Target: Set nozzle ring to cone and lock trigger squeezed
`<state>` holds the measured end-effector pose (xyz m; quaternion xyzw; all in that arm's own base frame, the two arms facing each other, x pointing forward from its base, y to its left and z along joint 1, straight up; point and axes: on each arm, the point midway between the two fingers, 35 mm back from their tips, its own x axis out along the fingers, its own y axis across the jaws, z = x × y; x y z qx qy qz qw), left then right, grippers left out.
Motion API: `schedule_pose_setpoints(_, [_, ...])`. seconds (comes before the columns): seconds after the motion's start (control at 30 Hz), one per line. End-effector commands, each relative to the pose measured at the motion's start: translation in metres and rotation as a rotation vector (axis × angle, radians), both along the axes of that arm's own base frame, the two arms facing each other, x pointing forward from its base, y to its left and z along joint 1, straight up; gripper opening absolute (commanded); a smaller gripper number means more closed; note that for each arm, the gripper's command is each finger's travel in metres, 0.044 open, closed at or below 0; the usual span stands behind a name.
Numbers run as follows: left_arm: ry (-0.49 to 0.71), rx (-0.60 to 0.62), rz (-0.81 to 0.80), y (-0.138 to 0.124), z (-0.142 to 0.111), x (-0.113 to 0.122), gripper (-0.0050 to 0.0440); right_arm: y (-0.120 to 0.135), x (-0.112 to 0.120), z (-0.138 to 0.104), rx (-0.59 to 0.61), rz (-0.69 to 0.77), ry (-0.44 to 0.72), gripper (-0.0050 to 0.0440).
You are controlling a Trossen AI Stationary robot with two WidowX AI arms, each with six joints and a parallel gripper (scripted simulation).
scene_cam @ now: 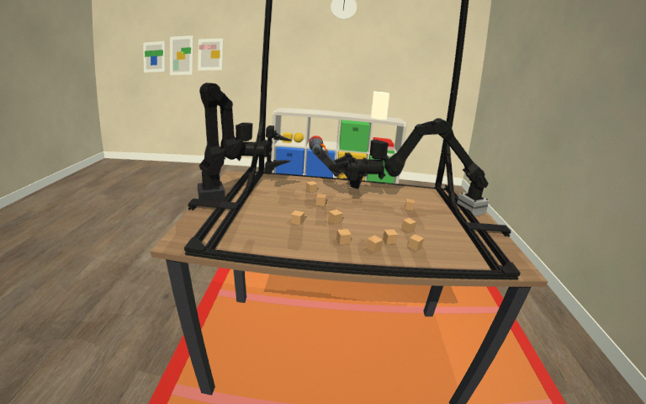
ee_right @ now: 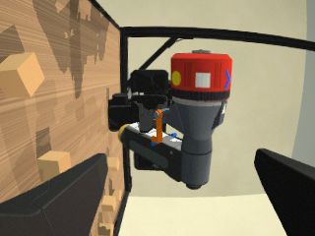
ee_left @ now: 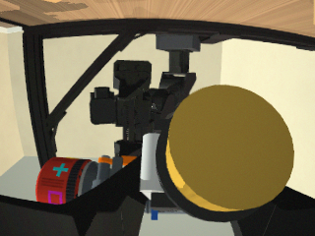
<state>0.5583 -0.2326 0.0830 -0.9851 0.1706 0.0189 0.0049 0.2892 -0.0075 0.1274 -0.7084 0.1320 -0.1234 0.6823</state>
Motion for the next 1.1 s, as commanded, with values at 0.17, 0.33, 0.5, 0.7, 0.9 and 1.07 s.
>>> schedule_pose_setpoints(0.17, [0.051, 0.001, 0.011, 0.004, 0.001, 0.011, 0.0000, 0.000, -0.001, 0.001, -0.008, -0.002, -0.003, 0.0400])
schedule_pose_setpoints(0.33, [0.119, 0.012, 0.024, 0.009, -0.005, 0.018, 0.0000, 0.000, -0.001, 0.001, -0.008, -0.002, -0.003, 0.0400])
schedule_pose_setpoints(0.5, [0.171, 0.020, 0.035, 0.013, -0.009, 0.023, 0.0000, 0.000, -0.001, 0.001, -0.008, -0.002, -0.003, 0.0400])
schedule_pose_setpoints(0.7, [0.208, 0.023, 0.051, 0.025, -0.011, 0.028, 0.0000, 0.000, -0.001, 0.001, -0.008, -0.002, -0.003, 0.0400])
schedule_pose_setpoints(0.9, [0.289, 0.026, 0.086, 0.052, -0.016, 0.038, 0.0000, 0.000, -0.001, 0.001, -0.008, -0.002, -0.003, 0.0400])
schedule_pose_setpoints(1.07, [0.357, 0.034, 0.107, 0.069, -0.020, 0.042, 0.0000, 0.000, -0.001, 0.001, -0.008, -0.002, -0.003, 0.0400])
